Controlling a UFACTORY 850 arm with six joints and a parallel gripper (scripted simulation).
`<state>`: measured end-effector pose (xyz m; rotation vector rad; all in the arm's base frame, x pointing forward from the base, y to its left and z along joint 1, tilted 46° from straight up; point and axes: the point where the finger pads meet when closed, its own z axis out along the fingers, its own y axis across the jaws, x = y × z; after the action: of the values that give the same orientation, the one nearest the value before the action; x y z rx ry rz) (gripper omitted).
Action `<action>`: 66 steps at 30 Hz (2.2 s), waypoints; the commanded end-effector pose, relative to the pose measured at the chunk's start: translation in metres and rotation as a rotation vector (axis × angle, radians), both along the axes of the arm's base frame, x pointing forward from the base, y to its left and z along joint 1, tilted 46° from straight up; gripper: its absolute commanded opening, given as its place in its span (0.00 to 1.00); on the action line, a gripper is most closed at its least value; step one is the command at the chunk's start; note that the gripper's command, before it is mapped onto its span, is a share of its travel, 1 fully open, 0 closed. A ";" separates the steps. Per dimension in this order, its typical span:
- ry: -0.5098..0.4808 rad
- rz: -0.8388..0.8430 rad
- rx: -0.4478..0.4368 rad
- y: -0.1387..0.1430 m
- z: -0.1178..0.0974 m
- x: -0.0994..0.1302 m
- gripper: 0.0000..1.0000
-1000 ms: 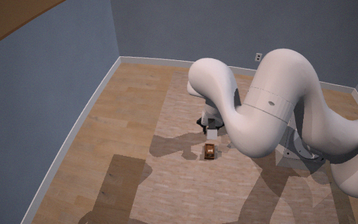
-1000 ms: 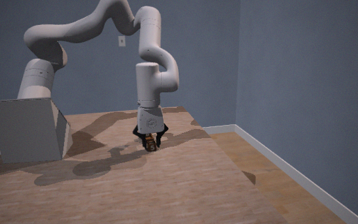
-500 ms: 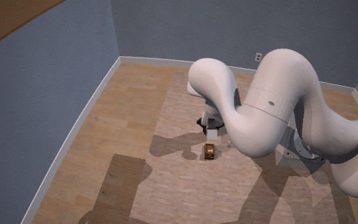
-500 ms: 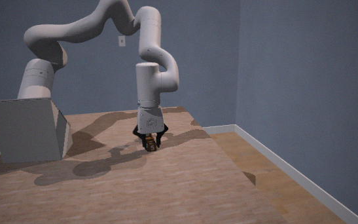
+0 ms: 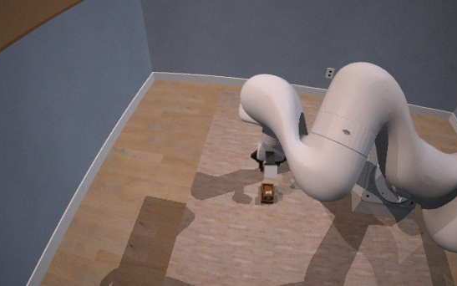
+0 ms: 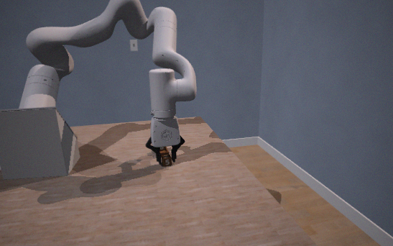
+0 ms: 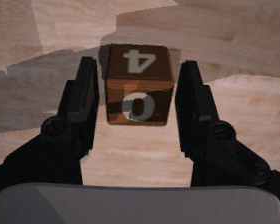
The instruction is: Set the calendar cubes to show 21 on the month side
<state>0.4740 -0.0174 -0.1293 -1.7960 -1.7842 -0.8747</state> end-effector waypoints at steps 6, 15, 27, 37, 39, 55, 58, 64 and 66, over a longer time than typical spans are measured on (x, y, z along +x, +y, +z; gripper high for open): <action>-0.001 -0.001 -0.001 -0.001 0.000 0.001 0.29; -0.001 -0.001 -0.001 -0.001 0.000 0.001 0.29; -0.001 -0.001 -0.001 -0.001 0.000 0.001 0.29; -0.001 -0.001 -0.001 -0.001 0.000 0.001 0.29; -0.001 -0.001 -0.001 -0.001 0.000 0.001 0.29; -0.001 -0.001 -0.001 -0.052 0.051 -0.008 0.29; -0.001 -0.001 -0.001 -0.061 0.059 -0.009 0.29; -0.001 -0.001 -0.001 -0.072 0.070 -0.011 0.29; -0.001 -0.001 -0.001 -0.072 0.070 -0.011 0.29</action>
<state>0.4627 -0.0875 -0.0612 -1.7966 -1.7846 -0.8753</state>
